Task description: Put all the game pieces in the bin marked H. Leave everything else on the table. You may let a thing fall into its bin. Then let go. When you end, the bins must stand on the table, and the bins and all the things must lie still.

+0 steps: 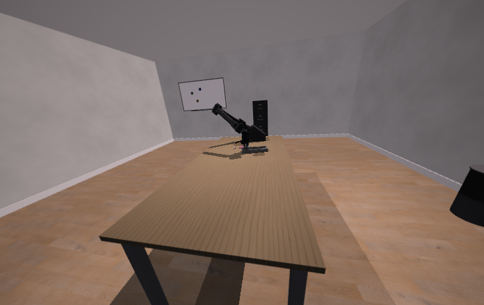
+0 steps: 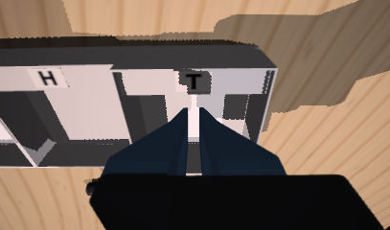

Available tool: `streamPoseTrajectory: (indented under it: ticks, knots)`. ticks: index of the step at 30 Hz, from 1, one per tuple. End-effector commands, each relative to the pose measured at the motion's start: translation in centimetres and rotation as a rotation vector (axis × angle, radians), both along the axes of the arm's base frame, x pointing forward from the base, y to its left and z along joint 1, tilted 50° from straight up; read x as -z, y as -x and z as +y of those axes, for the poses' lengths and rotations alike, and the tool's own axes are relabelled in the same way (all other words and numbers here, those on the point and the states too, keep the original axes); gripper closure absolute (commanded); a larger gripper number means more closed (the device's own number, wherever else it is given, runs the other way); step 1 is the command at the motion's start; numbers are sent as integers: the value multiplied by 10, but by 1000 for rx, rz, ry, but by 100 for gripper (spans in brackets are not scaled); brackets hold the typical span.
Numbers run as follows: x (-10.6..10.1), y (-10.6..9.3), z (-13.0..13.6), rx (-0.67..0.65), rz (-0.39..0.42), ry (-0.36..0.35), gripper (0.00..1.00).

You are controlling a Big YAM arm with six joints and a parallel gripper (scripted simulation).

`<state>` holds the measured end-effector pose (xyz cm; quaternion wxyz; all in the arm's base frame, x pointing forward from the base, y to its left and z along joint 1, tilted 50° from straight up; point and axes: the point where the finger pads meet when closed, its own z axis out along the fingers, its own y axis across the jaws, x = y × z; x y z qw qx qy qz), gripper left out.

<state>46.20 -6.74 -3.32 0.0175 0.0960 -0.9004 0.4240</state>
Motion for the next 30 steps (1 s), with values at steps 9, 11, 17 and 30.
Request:
streamPoseTrajectory:
  ticks: [9,11,17,30]
  knots:
    - [-4,-11,3,-23,-20,-3,92]
    - [-7,-8,12,-50,-17,-1,92]
    - [-4,-11,3,-23,-20,-3,92]
    - [-4,-11,3,-23,-20,-3,92]
